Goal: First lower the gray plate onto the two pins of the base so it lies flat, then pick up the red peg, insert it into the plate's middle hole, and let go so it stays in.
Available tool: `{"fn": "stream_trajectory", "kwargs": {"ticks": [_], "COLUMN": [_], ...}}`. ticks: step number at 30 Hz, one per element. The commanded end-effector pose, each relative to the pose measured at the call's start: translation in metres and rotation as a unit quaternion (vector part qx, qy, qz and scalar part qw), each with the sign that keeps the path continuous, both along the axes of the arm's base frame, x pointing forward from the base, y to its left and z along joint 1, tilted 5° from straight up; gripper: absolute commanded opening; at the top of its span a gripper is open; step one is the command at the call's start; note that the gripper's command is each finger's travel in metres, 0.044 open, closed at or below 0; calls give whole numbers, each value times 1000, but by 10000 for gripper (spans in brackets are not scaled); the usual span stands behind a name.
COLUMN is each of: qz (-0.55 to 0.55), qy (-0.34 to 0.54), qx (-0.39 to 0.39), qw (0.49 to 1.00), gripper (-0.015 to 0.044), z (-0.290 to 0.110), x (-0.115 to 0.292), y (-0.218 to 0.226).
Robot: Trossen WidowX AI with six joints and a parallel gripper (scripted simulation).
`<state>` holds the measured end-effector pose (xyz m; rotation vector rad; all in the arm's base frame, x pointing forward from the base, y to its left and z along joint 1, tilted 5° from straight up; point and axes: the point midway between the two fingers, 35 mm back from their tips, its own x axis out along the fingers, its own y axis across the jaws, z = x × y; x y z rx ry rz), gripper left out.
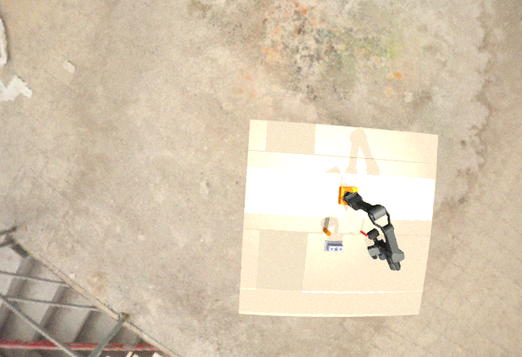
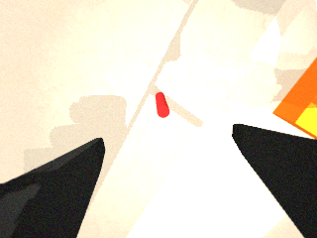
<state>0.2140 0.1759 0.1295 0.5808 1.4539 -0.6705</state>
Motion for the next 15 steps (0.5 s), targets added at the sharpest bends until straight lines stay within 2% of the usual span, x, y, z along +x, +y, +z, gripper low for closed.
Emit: {"fn": "stream_trajectory", "kwargs": {"ticks": [1, 5, 9, 15], "qz": [-37, -37, -37, -37], "qy": [4, 4, 4, 3], "qx": [0, 0, 0, 0], "qw": [999, 999, 999, 999], "gripper": [440, 440, 440, 440], "z": [-3, -5, -36, -48], "x": [-6, -6, -6, -4], "y": [2, 2, 0, -1]}}
